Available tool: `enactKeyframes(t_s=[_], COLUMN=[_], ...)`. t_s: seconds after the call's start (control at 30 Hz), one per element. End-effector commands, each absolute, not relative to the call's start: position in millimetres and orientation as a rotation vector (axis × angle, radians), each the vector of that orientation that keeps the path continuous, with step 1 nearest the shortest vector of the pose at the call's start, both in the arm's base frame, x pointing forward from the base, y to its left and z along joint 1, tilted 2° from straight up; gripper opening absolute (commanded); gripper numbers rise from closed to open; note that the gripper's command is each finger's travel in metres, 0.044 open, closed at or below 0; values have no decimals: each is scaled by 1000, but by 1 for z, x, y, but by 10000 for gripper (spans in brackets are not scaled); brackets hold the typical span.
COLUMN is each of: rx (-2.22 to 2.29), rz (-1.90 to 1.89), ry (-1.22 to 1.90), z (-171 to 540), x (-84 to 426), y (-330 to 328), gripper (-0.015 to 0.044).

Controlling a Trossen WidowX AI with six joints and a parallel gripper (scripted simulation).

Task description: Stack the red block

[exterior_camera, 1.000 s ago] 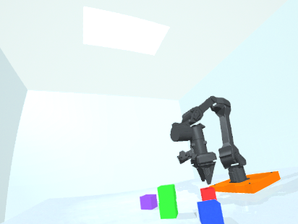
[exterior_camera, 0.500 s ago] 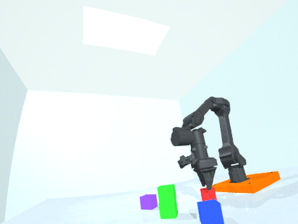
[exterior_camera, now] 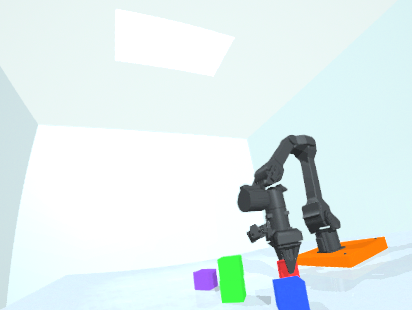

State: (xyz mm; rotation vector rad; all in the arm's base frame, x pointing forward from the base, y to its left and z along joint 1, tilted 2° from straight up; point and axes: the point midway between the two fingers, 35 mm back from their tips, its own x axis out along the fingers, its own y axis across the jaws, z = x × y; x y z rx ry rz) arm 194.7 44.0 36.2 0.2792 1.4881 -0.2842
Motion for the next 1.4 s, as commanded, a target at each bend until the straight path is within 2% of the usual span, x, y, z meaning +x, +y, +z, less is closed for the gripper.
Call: enactKeyframes(t_s=[0.0, 0.67, 1.0, 1.2, 1.37], rx=[268, 268, 268, 268, 268], rz=[-286, -286, -286, -286, -286], ry=[1498, 1498, 1498, 1498, 1498], z=[27, 24, 24, 24, 36], x=[193, 193, 193, 193, 193], y=[43, 42, 42, 42, 43], gripper=[440, 440, 177, 137, 6])
